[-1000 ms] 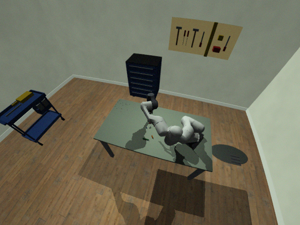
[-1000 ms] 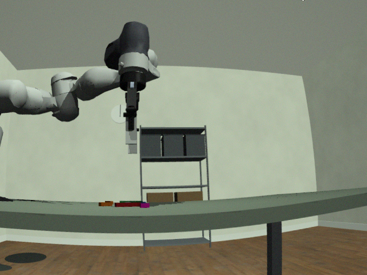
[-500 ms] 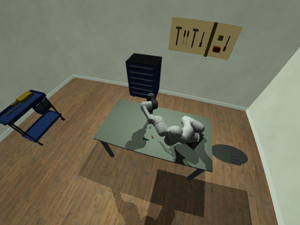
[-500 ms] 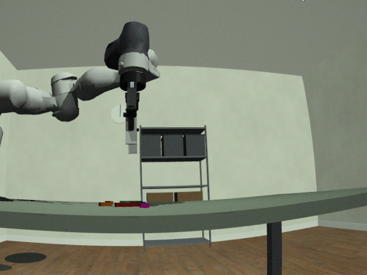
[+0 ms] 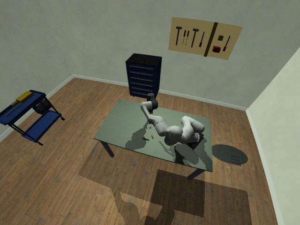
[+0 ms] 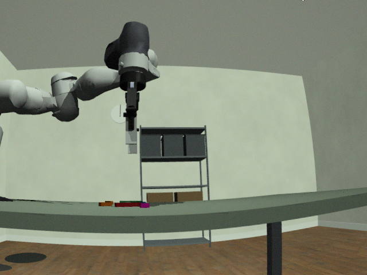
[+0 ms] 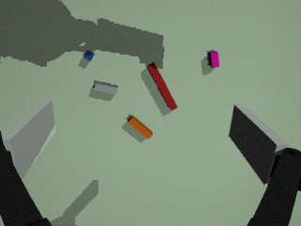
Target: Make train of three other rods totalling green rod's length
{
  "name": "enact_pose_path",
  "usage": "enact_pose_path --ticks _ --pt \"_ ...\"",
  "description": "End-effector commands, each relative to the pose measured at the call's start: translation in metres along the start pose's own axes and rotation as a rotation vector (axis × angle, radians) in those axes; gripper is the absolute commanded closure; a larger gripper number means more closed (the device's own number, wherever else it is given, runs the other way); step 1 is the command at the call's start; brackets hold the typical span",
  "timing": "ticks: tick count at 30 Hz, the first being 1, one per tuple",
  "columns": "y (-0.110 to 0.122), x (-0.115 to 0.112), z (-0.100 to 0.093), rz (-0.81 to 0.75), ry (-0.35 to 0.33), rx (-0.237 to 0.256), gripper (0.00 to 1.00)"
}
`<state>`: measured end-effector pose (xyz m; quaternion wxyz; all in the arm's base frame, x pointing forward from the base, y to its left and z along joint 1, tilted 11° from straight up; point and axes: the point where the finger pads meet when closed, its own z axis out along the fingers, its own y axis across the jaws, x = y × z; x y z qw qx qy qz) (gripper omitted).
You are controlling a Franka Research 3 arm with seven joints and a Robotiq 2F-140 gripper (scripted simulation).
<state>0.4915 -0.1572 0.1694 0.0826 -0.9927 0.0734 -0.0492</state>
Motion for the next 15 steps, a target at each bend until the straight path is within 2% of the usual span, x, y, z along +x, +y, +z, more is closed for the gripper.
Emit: enact_pose_path --ticks 1,4,15 --pt "0.001 0.0 0.001 0.003 0.0 -0.004 0.0" --pt "-0.023 0.012 0.02 0.181 0.0 -0.005 0.0" --pt "-0.041 0.019 0.035 0.311 0.001 -0.005 0.0"
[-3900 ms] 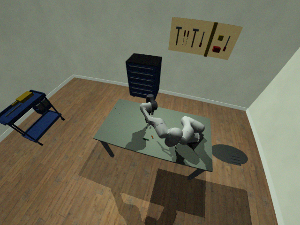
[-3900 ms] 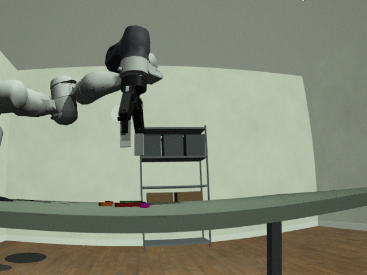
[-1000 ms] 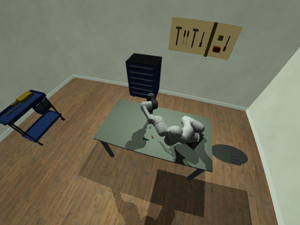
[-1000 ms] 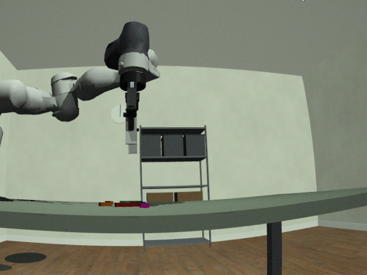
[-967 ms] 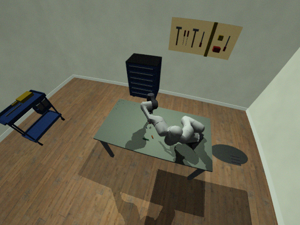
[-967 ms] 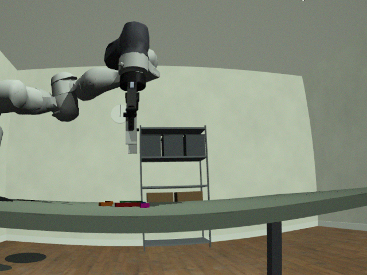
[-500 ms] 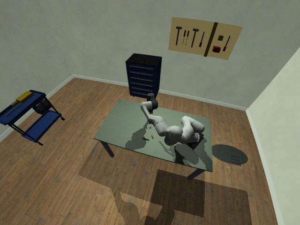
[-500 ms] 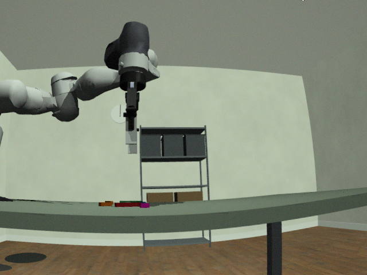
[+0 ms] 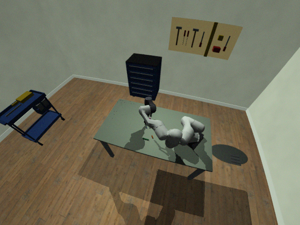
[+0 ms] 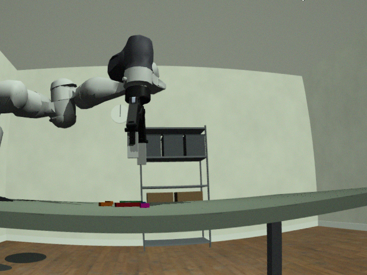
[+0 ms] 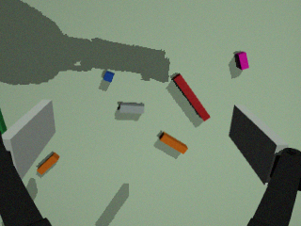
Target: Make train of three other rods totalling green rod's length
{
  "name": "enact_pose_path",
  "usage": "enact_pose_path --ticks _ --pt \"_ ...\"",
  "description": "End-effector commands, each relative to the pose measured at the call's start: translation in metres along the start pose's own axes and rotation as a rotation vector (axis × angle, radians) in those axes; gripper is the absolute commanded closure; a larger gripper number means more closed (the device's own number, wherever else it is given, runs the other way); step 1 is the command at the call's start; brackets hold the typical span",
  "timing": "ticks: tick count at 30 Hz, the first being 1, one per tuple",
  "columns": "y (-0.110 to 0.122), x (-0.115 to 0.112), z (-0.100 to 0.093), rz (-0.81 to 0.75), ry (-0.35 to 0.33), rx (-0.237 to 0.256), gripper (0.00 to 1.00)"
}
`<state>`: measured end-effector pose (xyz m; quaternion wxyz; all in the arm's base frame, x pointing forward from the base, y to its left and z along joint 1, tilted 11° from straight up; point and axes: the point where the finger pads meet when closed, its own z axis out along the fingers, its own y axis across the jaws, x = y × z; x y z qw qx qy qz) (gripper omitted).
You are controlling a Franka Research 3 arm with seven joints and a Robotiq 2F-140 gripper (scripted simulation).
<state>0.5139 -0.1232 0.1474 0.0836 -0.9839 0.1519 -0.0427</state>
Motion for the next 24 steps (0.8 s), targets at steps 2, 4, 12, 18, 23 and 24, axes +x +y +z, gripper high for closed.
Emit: enact_pose_path --ticks 2,4,12,18,23,24 --pt "-0.014 0.003 0.009 0.182 -0.001 0.0 0.0" --pt "-0.018 0.003 0.012 0.209 -0.001 0.001 0.0" --pt "-0.034 0.005 0.024 0.315 -0.001 0.002 0.0" --pt "-0.041 0.006 0.028 0.355 -0.001 0.003 0.85" --pt "-0.041 0.006 0.028 0.355 -0.001 0.003 0.85" --pt "-0.041 0.006 0.028 0.355 -0.001 0.003 0.85"
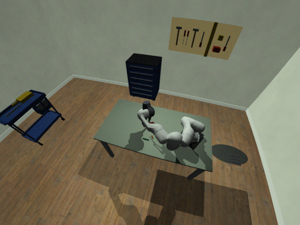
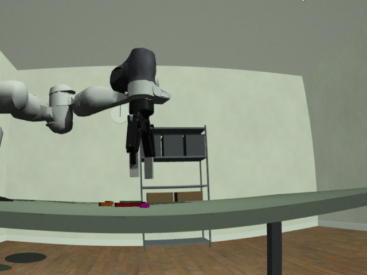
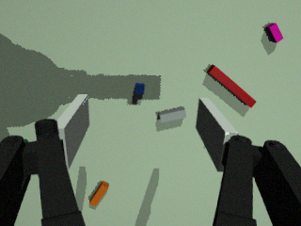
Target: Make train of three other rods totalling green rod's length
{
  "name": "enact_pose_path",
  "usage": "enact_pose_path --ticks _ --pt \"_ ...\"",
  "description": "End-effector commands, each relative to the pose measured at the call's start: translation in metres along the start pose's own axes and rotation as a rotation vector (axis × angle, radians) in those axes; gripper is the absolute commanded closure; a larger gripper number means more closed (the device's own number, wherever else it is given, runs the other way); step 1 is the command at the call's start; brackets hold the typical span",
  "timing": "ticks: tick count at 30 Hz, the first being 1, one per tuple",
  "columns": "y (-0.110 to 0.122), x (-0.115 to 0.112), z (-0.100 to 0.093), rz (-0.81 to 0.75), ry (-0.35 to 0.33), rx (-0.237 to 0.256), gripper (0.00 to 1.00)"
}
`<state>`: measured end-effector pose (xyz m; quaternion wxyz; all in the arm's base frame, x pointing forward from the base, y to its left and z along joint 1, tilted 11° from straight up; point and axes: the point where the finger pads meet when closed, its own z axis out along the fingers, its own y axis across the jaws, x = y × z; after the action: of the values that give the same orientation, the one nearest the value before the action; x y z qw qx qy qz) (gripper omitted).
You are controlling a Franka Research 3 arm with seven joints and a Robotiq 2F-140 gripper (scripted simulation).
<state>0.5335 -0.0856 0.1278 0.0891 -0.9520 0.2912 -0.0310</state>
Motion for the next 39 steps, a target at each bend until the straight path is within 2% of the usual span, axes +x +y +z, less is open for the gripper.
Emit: enact_pose_path --ticks 1,39 --pt "-0.0028 -0.0009 0.0009 0.067 -0.003 0.001 0.85" --pt "-0.0028 -0.0009 0.0042 0.068 -0.003 0.001 0.85"
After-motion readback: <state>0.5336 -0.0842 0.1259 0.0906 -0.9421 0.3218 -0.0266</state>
